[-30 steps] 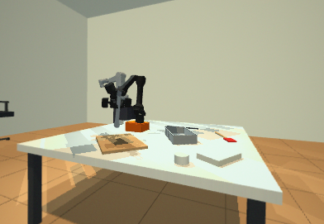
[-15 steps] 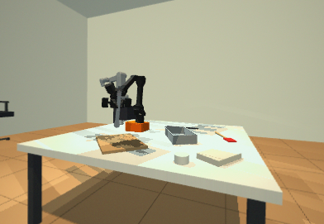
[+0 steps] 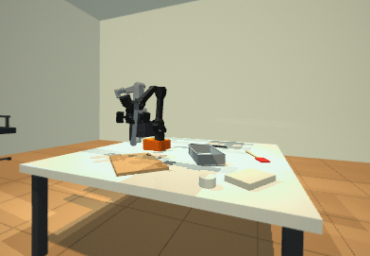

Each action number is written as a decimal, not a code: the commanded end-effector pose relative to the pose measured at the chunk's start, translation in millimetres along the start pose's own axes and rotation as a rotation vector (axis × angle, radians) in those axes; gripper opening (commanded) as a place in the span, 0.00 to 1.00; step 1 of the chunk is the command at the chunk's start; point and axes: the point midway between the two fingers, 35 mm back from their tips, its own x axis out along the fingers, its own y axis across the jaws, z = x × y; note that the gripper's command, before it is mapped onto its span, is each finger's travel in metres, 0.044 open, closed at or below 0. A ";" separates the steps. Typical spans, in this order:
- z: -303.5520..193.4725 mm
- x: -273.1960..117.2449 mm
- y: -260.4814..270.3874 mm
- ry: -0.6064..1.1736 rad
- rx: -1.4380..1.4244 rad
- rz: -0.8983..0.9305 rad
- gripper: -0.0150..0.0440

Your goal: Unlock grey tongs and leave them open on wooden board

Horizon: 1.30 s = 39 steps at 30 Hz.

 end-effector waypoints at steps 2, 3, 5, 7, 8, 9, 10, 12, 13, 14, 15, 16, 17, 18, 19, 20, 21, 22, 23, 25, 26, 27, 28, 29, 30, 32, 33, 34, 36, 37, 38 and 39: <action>-0.5 3.8 -1.9 0.019 0.013 0.000 0.00; -1.1 5.5 -3.0 0.030 0.018 -0.003 0.00; -2.9 10.0 -5.8 0.058 0.031 -0.008 0.00; -5.0 14.6 -8.5 0.090 0.043 -0.014 0.00; -6.1 16.9 -9.8 0.106 0.050 -0.017 0.00; -7.2 19.6 -10.5 0.123 0.054 -0.019 0.00; -8.4 21.8 -11.7 0.139 0.059 -0.021 0.00; -10.4 26.5 -13.5 0.171 0.067 -0.025 0.00; -11.7 28.6 -14.4 0.188 0.072 -0.027 0.00; -12.9 30.6 -15.2 0.205 0.077 -0.029 0.00; -14.2 32.6 -16.0 0.223 0.081 -0.031 0.00; -15.5 34.9 -16.2 0.241 0.087 -0.032 0.00; -16.8 36.8 -16.9 0.258 0.091 -0.034 0.00; -18.2 38.6 -17.5 0.276 0.095 -0.035 0.00; -19.5 40.4 -18.0 0.294 0.098 -0.037 0.00; -21.2 42.8 -18.0 0.313 0.099 -0.037 0.00; -22.6 44.6 -18.5 0.331 0.103 -0.039 0.00; -24.0 46.2 -18.8 0.350 0.105 -0.041 0.00; -25.4 47.8 -19.1 0.369 0.108 -0.042 0.00; -28.2 50.7 -19.5 0.407 0.113 -0.044 0.00; -29.6 52.2 -19.6 0.426 0.114 -0.044 0.00; -31.0 53.6 -19.6 0.445 0.115 -0.045 0.00; -32.3 55.1 -19.5 0.464 0.117 -0.046 0.00; -33.7 56.3 -19.5 0.483 0.118 -0.046 0.00; -35.1 57.5 -19.4 0.503 0.119 -0.046 0.00; -38.0 59.5 -19.1 0.542 0.119 -0.047 0.00; -39.4 60.5 -18.9 0.562 0.119 -0.047 0.00; -40.7 61.3 -18.6 0.582 0.120 -0.047 0.00; -43.5 63.0 -17.9 0.622 0.119 -0.047 0.00; -44.8 63.7 -17.5 0.643 0.118 -0.047 0.00; -46.1 64.3 -17.1 0.663 0.117 -0.046 0.00; -47.4 64.9 -16.6 0.684 0.116 -0.045 0.00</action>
